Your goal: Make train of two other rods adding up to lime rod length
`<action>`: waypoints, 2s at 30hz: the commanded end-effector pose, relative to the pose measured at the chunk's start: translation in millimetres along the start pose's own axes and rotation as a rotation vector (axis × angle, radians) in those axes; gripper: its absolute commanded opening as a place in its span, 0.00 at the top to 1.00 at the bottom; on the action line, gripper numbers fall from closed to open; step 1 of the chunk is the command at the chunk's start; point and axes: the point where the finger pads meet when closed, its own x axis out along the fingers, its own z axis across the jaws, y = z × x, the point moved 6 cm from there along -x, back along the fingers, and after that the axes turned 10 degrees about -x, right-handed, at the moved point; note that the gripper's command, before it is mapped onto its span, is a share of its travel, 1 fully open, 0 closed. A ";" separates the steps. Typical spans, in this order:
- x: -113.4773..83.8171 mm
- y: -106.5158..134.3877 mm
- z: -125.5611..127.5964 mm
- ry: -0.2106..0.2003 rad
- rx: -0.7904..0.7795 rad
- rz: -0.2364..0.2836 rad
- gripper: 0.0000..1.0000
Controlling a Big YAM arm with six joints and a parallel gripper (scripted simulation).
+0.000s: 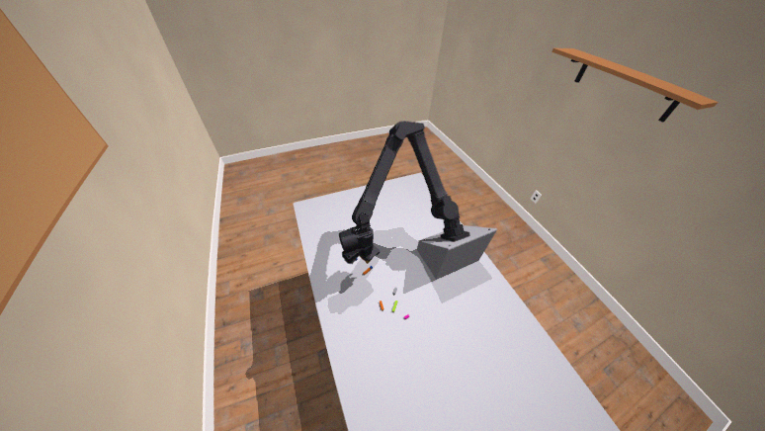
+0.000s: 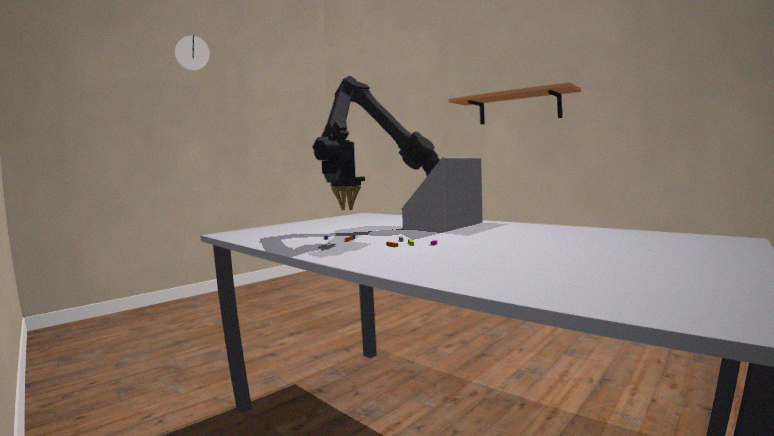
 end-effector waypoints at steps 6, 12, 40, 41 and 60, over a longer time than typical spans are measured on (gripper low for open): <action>-5.7 -5.6 -6.5 0.008 0.044 -0.012 0.00; -5.7 -5.6 -6.5 0.008 0.044 -0.012 0.00; -77.1 -10.4 -11.1 0.017 0.047 -0.044 0.00; -83.4 -10.3 -11.1 0.016 0.048 -0.045 0.00; -115.0 -6.1 -4.0 0.009 0.036 -0.029 0.00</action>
